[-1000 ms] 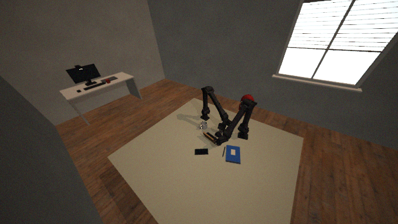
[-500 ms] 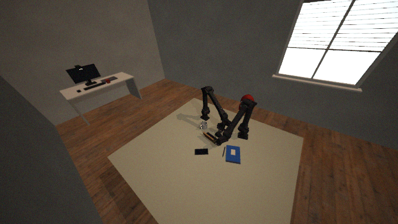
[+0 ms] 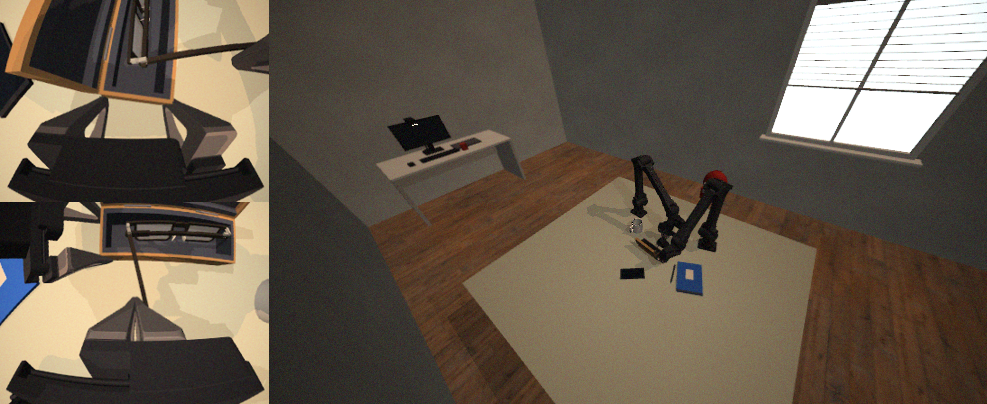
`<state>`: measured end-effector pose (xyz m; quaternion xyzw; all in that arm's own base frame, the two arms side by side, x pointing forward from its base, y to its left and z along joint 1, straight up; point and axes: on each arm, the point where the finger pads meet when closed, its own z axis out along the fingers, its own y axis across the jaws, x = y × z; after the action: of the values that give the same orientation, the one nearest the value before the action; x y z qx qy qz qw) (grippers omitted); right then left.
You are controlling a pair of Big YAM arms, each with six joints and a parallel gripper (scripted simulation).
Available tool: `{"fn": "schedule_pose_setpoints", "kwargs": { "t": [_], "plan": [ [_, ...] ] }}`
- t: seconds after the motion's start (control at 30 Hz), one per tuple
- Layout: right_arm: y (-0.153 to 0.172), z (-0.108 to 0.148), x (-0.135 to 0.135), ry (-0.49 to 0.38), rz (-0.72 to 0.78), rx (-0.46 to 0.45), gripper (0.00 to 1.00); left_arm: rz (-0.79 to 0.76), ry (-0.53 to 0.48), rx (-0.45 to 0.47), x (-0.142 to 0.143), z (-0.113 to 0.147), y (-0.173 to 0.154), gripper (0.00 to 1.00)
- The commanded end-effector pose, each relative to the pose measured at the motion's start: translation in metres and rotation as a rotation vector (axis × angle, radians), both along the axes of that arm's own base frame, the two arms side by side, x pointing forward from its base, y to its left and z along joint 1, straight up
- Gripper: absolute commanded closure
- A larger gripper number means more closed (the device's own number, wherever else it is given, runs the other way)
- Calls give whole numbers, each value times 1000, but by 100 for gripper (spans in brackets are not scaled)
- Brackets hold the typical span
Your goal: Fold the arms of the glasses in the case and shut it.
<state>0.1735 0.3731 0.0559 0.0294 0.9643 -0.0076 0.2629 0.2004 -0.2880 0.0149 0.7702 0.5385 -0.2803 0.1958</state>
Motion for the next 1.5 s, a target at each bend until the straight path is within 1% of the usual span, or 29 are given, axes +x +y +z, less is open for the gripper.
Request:
{"fn": "schedule_pose_setpoints", "kwargs": {
  "t": [0.0,0.03,0.07,0.1,0.13,0.6,0.63,0.67,0.73,1.07,1.17,1.2,1.27,1.47],
  "plan": [
    [16,23,8,-2,-34,60,100,1,-18,-19,5,8,0,43],
    [16,23,8,-2,-34,60,100,1,-18,-19,5,8,0,43],
    [5,11,3,8,-29,25,100,1,-18,-19,5,8,0,43],
    [-6,9,1,10,-30,18,100,1,-18,-19,5,8,0,43],
    [-7,10,3,9,-35,19,100,1,-18,-19,5,8,0,43],
    [-14,12,6,3,-19,30,100,1,-18,-19,5,8,0,43],
    [-16,6,5,9,-18,9,100,1,-18,-19,5,8,0,43],
    [-16,12,6,3,-19,32,100,1,-18,-19,5,8,0,43],
    [-21,12,5,7,-19,17,100,1,-18,-19,5,8,0,43],
    [-27,14,7,3,-19,31,100,1,-18,-19,5,8,0,43],
    [-29,14,7,5,-19,27,100,1,-18,-19,5,8,0,43],
    [-32,7,5,11,-17,3,100,1,-18,-19,5,8,0,43],
    [-33,13,7,5,-19,25,100,1,-18,-19,5,8,0,43],
    [-39,15,7,5,-20,25,100,1,-18,-19,5,8,0,43]
  ]
}}
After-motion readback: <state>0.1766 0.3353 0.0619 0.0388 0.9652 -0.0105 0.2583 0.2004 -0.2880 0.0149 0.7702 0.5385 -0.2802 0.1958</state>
